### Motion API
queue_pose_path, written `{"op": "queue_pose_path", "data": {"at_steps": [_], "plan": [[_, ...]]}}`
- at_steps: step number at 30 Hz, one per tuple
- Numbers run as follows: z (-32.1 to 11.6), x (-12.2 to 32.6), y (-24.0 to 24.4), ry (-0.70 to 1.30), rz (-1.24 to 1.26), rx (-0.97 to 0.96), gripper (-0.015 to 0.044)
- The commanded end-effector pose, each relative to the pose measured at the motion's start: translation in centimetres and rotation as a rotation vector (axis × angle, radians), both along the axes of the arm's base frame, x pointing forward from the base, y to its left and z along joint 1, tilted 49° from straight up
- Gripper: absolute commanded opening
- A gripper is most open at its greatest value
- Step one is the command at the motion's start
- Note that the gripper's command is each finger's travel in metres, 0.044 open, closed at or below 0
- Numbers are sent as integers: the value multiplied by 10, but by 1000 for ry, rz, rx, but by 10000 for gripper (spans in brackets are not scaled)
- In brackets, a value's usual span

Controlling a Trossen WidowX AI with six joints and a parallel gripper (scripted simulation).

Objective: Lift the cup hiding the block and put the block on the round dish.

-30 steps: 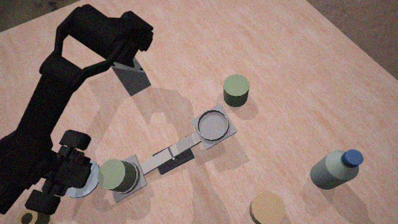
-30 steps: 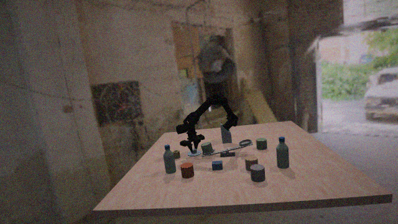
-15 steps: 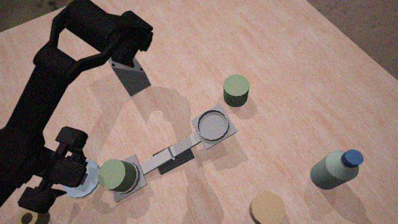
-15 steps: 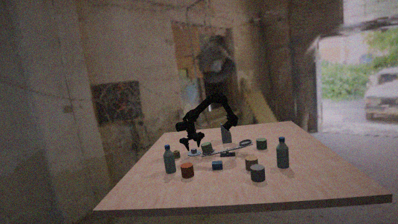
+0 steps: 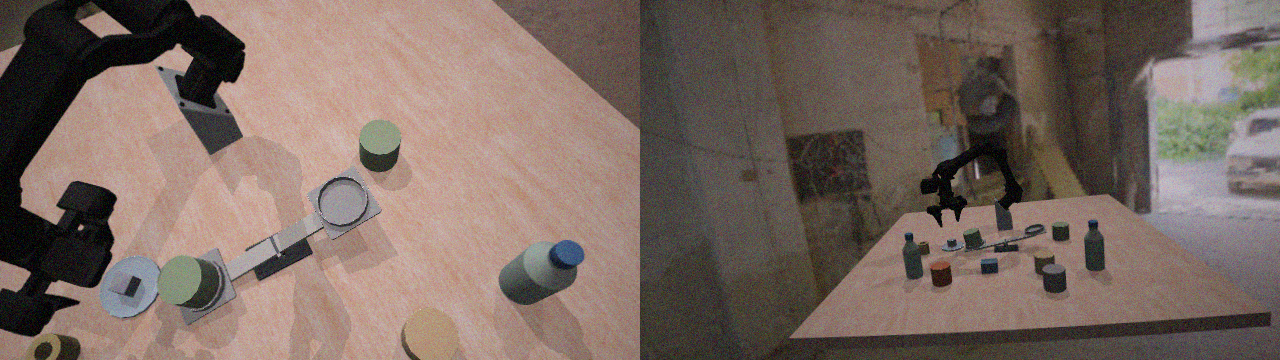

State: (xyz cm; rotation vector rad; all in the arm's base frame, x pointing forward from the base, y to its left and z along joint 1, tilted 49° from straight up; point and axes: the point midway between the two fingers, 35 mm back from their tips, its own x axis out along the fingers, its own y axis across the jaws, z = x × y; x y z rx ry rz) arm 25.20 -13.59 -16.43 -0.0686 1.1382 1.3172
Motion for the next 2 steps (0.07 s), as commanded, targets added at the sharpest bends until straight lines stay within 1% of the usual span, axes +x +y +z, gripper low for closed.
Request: {"op": "queue_pose_path", "data": {"at_steps": [1, 2], "plan": [[9, 2, -8, -3, 6, -6, 440], [9, 2, -8, -3, 6, -6, 440]]}}
